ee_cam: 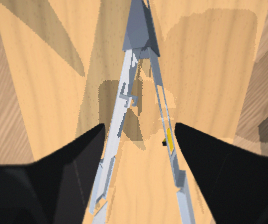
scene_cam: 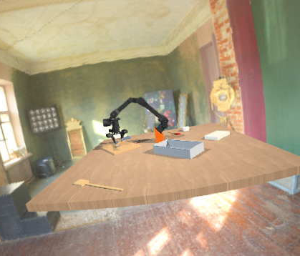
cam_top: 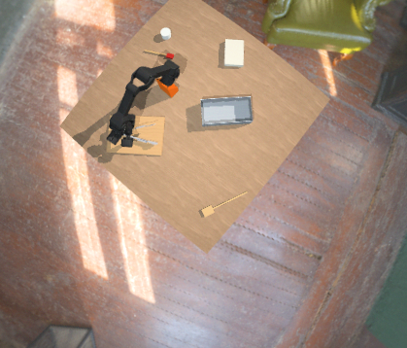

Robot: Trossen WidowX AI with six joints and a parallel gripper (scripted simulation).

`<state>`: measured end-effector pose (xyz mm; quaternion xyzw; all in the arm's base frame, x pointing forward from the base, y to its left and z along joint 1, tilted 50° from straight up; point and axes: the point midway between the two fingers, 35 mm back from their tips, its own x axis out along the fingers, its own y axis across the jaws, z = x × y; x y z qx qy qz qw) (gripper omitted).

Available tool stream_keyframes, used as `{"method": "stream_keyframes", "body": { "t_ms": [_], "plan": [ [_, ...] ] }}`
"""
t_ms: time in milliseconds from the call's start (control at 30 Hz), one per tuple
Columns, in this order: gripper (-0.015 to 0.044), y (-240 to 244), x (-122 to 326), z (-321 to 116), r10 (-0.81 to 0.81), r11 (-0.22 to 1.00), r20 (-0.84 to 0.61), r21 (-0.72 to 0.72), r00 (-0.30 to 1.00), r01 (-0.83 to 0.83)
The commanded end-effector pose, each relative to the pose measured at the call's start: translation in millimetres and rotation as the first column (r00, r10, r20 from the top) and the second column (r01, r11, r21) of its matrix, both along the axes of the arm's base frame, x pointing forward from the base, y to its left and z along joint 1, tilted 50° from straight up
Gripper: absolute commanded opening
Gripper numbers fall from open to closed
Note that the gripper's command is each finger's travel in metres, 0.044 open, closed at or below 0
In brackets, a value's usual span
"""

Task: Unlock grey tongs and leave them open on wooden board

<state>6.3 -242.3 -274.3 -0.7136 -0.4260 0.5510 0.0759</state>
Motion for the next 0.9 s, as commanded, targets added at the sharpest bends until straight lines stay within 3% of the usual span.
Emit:
{"method": "stream_keyframes", "body": {
  "t_ms": [0,67,233,600,867],
  "plan": [
    [0.0401,0,0,0,-0.001,1.000,0.001,0.001,1.000,0.001],
    [0.0440,0,0,0,-0.001,1.000,0.001,0.001,1.000,0.001],
    [0.0440,-3,-9,15,-0.006,1.000,0.004,0.006,1.000,0.006],
    [0.0440,10,-96,158,-0.058,0.996,0.058,0.067,0.997,0.054],
    [0.0440,11,-97,161,-0.059,0.996,0.059,0.068,0.997,0.055]
  ]
}}
